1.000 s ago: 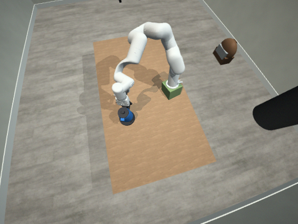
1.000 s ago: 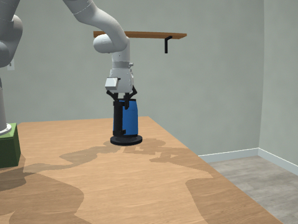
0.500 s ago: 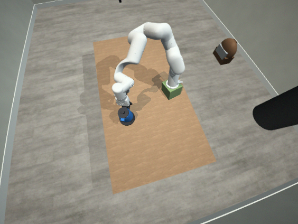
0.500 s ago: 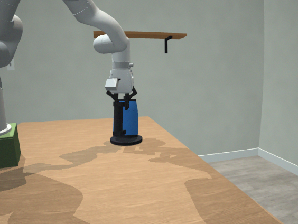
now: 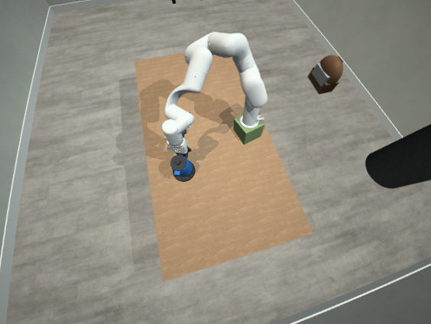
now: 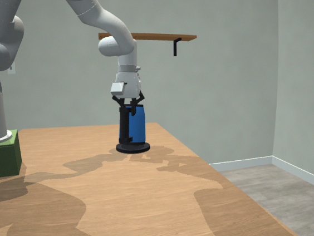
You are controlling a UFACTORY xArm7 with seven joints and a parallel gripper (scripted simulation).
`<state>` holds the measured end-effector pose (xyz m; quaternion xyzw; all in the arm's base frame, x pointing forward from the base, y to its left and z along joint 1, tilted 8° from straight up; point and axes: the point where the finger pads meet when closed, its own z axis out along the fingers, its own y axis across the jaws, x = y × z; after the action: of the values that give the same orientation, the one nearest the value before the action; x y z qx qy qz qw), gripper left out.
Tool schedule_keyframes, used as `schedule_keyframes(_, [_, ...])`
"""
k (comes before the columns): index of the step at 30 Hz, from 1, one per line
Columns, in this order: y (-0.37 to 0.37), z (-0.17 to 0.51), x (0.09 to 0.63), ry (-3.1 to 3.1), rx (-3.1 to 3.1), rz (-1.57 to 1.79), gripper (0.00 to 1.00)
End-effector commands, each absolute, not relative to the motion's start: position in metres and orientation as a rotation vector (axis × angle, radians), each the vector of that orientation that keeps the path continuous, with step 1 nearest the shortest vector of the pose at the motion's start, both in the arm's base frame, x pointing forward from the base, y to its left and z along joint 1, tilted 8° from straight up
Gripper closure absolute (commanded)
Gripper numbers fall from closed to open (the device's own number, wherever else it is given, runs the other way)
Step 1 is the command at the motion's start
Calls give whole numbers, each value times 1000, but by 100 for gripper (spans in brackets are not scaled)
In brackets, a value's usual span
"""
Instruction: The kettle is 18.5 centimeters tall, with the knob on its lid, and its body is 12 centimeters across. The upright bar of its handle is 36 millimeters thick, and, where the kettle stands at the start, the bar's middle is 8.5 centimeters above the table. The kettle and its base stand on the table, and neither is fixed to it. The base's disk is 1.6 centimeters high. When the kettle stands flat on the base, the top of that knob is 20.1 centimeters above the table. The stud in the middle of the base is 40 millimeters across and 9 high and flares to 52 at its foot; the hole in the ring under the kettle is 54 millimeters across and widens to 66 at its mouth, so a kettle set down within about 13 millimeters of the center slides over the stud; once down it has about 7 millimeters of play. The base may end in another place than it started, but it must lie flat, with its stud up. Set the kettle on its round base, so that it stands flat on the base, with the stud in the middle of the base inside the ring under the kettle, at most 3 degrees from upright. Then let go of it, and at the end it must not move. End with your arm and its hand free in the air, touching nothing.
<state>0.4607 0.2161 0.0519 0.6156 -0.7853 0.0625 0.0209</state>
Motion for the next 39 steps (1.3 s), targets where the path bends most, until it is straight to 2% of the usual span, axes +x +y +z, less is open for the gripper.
schedule_keyframes(1, [218,54,462,-2438,1913,196,100])
schedule_keyframes(10, [218,54,462,-2438,1913,196,100])
schedule_keyframes(11, [218,54,462,-2438,1913,196,19])
schedule_keyframes(39, [218,54,462,-2438,1913,196,19])
